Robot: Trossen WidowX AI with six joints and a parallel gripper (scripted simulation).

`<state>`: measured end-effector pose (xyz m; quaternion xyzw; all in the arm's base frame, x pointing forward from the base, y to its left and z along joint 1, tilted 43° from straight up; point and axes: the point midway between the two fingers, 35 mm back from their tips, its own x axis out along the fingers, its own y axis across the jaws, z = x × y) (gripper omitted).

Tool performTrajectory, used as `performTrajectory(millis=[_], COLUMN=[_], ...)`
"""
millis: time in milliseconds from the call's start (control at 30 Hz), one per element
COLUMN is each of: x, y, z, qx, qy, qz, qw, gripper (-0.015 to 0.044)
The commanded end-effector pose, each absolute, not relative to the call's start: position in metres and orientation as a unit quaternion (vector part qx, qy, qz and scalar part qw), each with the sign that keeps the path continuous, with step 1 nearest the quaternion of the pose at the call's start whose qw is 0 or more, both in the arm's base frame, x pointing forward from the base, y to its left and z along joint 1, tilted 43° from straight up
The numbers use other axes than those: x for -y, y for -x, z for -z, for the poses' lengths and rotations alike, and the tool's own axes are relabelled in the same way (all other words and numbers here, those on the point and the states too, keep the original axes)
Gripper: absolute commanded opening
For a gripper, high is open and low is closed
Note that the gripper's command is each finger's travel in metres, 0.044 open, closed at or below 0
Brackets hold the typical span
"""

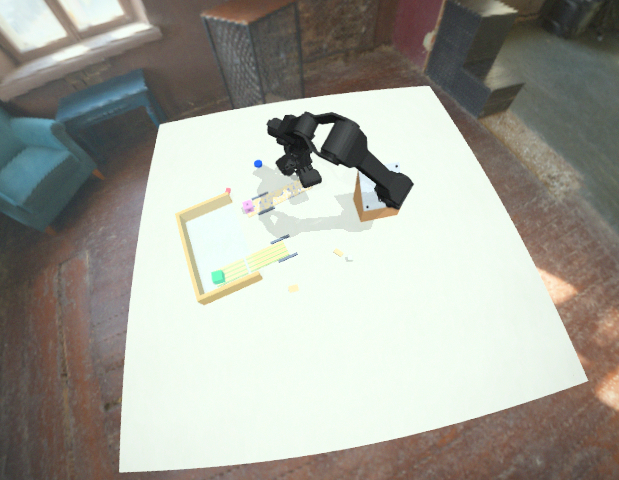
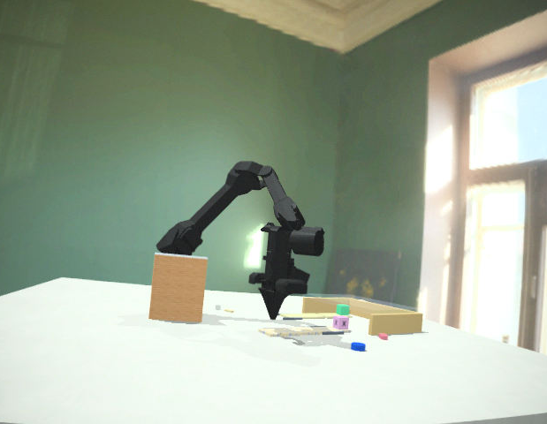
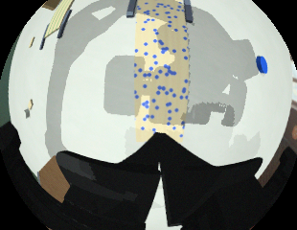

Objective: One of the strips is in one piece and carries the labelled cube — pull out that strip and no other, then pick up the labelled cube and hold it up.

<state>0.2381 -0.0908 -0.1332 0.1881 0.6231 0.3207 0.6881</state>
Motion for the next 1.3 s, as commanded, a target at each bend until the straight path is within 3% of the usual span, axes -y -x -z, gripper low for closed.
performTrajectory(millis=[0, 100, 667, 1267], x=[0.101, 0.100, 0.085, 0.079], y=[-0.244, -0.240, -0.299, -0.355], z=[0.125, 0.124, 0.108, 0.087], qx=[-0.623, -0.623, -0.632, -0.631], qy=[-0.180, -0.181, -0.205, -0.205], qz=[-0.322, -0.322, -0.300, -0.301], qw=[0.690, 0.690, 0.684, 0.685], gripper=[0.0000, 0.0000, 0.0440, 0.0440])
